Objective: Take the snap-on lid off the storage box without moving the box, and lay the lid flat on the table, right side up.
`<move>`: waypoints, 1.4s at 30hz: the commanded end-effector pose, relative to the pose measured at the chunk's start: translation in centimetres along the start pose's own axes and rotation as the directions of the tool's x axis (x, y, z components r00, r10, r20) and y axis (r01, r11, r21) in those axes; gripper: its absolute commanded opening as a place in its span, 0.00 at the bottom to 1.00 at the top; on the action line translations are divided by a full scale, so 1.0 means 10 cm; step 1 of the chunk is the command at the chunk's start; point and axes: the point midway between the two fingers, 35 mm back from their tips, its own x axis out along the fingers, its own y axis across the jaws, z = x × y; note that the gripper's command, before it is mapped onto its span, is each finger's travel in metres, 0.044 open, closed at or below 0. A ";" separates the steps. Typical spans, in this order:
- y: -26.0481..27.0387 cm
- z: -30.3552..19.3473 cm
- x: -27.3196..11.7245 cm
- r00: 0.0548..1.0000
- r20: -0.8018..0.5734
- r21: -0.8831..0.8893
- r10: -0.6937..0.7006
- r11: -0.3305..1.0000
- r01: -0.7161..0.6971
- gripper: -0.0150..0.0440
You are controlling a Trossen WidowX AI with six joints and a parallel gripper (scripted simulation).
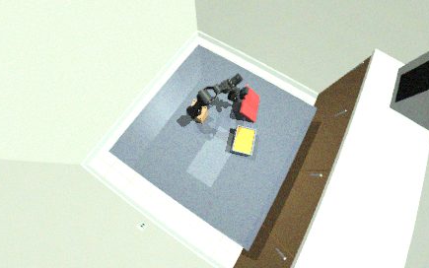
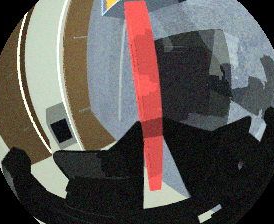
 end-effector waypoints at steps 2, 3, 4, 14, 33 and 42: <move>-0.02 0.00 0.02 1.000 0.003 0.001 0.007 1.000 -0.007 0.25; -0.02 0.00 0.03 1.000 0.003 0.001 0.007 1.000 -0.007 0.25; -0.03 0.00 0.03 1.000 0.003 0.001 0.007 1.000 -0.007 0.25; -0.09 0.01 0.09 1.000 0.003 0.000 0.007 1.000 -0.007 0.25; -0.21 0.01 0.19 1.000 0.004 0.000 0.007 1.000 -0.007 0.25; -0.26 0.01 0.23 1.000 0.004 0.000 0.007 1.000 -0.007 0.25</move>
